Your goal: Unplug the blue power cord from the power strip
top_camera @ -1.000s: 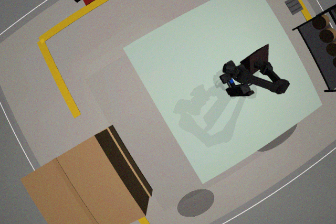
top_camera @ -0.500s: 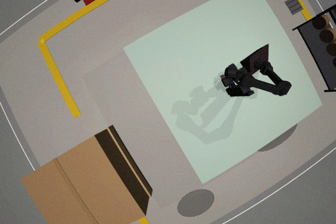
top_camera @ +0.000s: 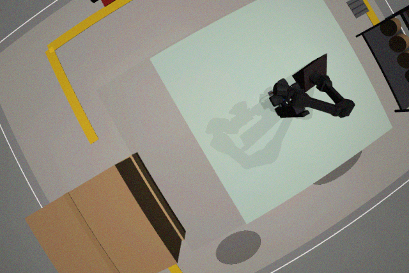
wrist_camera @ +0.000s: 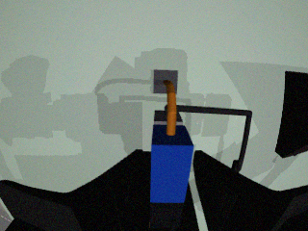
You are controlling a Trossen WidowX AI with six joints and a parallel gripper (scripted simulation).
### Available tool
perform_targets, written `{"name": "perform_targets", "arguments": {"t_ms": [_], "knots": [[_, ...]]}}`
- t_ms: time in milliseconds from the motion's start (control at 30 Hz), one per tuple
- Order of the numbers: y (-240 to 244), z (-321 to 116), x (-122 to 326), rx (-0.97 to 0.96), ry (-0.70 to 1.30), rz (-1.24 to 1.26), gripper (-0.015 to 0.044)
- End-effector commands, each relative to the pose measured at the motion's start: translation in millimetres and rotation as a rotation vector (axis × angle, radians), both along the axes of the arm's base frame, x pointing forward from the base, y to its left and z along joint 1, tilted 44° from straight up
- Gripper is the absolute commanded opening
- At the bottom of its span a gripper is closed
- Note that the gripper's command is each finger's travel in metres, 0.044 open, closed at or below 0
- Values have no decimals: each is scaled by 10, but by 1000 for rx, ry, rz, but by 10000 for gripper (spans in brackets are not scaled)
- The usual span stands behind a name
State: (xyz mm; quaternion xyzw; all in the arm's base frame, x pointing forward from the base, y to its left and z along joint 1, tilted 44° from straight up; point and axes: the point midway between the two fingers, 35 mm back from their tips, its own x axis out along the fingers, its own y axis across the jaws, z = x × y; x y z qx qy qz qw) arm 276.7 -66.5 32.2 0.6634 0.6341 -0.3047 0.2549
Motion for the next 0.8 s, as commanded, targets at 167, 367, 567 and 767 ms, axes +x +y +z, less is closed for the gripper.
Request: {"name": "perform_targets", "arguments": {"t_ms": [167, 367, 567, 767], "knots": [[14, -10, -1, 0, 0, 1, 81], [14, -10, -1, 0, 0, 1, 22], [1, -21, 0, 0, 0, 1, 0], [-65, -78, 1, -1, 1, 0, 0]]}}
